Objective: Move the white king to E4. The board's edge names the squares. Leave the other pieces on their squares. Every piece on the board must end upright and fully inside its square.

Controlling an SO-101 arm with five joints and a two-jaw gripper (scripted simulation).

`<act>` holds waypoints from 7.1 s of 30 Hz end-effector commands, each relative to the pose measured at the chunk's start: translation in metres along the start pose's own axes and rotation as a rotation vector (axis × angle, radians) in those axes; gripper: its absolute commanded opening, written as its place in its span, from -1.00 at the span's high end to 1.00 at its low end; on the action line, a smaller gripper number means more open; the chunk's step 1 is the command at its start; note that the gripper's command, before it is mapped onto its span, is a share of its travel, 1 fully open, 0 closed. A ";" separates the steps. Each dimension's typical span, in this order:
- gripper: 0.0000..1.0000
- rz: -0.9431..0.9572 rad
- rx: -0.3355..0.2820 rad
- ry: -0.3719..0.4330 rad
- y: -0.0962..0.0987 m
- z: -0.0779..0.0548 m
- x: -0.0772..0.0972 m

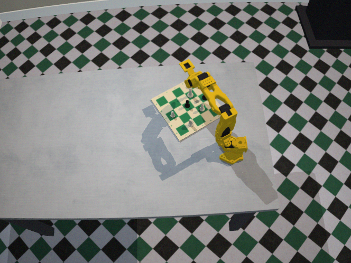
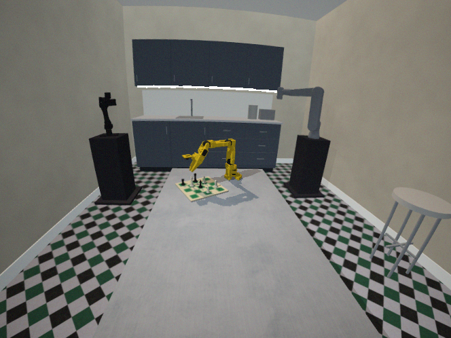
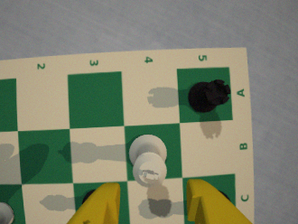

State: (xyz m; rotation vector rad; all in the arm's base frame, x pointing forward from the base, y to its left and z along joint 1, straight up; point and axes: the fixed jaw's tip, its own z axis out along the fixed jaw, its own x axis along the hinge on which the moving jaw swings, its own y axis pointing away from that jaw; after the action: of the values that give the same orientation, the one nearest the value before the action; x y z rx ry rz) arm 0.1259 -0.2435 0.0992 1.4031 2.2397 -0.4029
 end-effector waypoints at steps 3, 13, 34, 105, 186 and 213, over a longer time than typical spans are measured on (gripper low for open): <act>0.76 0.015 0.003 0.003 -0.002 -0.001 0.003; 0.76 0.015 0.003 0.003 -0.002 0.001 0.004; 0.76 0.015 0.003 0.003 -0.002 0.033 0.023; 0.76 0.014 0.003 0.004 -0.002 0.052 0.039; 1.00 0.014 0.008 0.004 -0.005 0.049 0.033; 1.00 0.014 0.010 0.004 -0.006 0.045 0.030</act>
State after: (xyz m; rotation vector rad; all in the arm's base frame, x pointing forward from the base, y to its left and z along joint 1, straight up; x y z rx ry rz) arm 0.1216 -0.2430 0.0430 1.4193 2.2321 -0.4067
